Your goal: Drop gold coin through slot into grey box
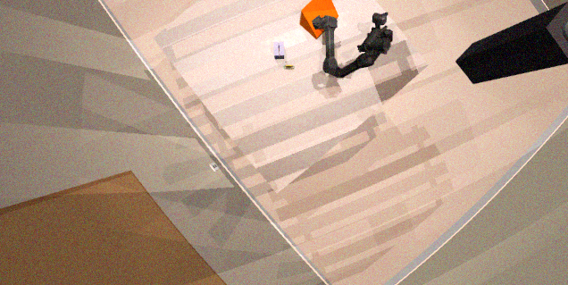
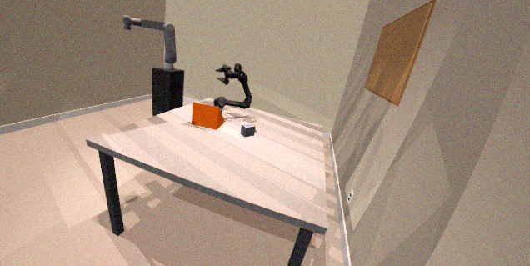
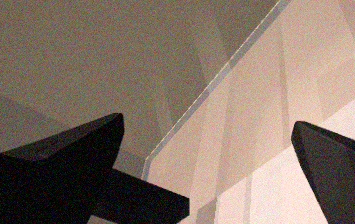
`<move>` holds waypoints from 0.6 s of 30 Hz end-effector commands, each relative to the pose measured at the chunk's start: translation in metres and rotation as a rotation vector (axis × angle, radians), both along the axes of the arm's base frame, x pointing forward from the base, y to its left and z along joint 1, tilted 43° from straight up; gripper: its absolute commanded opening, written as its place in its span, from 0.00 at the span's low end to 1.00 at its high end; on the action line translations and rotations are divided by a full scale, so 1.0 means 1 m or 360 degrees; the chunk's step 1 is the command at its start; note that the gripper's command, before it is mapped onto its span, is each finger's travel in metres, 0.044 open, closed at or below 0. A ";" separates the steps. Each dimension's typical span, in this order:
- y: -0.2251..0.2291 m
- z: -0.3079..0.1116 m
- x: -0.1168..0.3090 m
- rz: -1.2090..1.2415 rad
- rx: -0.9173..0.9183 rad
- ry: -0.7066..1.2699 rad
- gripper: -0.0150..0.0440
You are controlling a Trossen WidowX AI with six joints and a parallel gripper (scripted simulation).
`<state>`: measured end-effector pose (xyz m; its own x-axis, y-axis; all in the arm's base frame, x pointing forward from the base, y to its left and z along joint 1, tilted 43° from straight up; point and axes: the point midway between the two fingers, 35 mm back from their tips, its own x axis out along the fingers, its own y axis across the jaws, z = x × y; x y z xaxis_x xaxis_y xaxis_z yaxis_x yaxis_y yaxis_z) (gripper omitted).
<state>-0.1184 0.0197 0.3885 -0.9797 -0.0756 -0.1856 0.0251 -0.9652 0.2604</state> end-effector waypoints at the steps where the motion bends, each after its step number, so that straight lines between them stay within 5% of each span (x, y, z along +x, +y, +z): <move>1: -0.003 0.000 -0.001 0.0020 0.0006 -0.0008 0.89; 9: -0.126 -0.031 -0.007 0.0874 0.0282 -0.0336 0.53; 18: -0.237 -0.086 0.077 0.1812 0.0694 -0.0707 0.53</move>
<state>-0.0849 -0.1803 0.3272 -0.4645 -0.6617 -0.5886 0.7530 -0.6449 0.1307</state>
